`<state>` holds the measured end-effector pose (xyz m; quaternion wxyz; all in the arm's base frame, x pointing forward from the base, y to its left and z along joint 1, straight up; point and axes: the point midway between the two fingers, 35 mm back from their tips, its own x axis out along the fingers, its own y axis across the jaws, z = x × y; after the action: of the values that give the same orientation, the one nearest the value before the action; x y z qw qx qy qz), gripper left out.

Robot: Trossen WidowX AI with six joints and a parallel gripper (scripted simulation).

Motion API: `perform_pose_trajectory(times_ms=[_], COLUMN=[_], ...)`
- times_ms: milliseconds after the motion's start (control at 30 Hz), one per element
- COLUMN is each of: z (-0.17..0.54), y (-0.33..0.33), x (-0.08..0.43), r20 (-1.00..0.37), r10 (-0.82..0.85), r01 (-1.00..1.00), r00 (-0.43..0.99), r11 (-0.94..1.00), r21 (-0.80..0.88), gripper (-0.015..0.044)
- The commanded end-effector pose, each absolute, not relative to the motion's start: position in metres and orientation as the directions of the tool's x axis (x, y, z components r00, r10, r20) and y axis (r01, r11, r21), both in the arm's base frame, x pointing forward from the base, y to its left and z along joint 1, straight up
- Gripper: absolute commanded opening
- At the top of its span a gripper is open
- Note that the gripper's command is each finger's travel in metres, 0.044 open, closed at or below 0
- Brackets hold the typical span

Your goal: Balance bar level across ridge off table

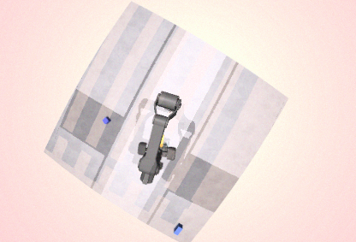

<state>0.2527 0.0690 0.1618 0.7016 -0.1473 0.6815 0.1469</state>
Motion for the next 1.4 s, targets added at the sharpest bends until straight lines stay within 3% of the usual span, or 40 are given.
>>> perform_pose_trajectory(times_ms=[0,100,1367], z=[0.162,0.163,0.119], y=[0.081,0.087,0.084], x=[0.249,0.247,0.252], r20=[-1.0,-1.0,-1.0], r10=[0.009,0.009,0.009], r01=[-0.549,-0.642,-0.714], r00=[0.027,0.027,0.027], r11=[0.836,0.767,0.7], r21=[-0.007,-0.01,-0.013], gripper=[0.0,0.0,0.0])
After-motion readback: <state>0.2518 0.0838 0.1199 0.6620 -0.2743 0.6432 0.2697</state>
